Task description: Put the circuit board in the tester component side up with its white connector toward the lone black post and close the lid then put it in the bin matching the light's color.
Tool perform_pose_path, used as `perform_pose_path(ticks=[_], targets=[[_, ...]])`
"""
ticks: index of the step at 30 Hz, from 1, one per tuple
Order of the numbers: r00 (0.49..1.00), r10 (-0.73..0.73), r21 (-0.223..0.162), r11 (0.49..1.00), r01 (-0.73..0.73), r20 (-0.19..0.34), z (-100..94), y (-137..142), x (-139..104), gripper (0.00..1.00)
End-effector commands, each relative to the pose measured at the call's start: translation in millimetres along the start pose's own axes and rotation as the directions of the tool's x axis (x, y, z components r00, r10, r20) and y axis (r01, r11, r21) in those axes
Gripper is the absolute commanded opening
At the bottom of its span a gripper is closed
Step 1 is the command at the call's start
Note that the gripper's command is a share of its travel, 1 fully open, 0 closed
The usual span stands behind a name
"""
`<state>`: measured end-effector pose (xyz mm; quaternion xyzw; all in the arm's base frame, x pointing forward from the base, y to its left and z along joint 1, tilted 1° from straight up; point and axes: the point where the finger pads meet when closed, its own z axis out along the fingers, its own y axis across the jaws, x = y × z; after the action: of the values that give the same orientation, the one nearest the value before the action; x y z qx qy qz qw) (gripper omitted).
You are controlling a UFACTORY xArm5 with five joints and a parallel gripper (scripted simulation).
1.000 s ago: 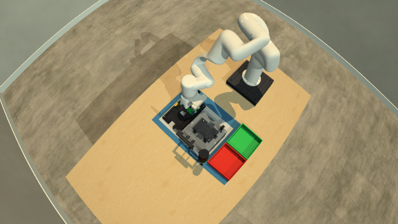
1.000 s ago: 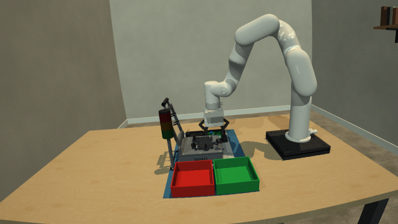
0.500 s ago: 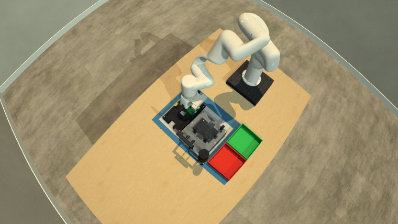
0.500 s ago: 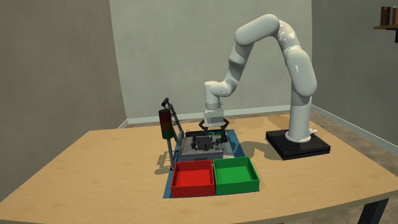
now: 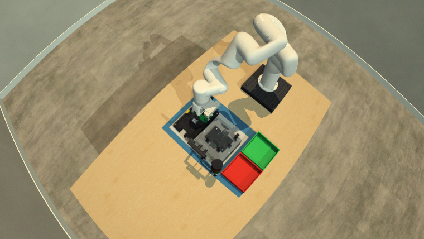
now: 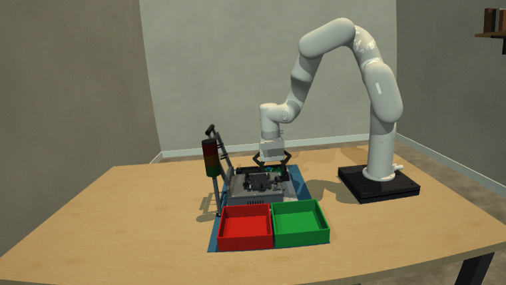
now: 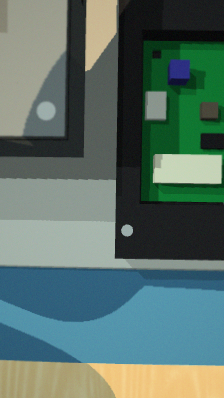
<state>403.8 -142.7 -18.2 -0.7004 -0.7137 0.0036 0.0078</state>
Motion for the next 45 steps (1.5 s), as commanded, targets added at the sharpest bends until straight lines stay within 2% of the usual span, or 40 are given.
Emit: perform_pose_path(ticks=[1, 11, 32, 45], targets=[[1.000, 0.000, -0.003, 1.000, 0.000, 0.001, -1.0, 1, 0, 0.79], [1.000, 0.000, -0.003, 1.000, 0.000, 0.001, -4.1, 1, 0, 0.79], [1.000, 0.000, -0.003, 1.000, 0.000, 0.001, -28.7, 1, 0, 0.79], [1.000, 0.000, -0.003, 1.000, 0.000, 0.001, -31.9, 1, 0, 0.79]])
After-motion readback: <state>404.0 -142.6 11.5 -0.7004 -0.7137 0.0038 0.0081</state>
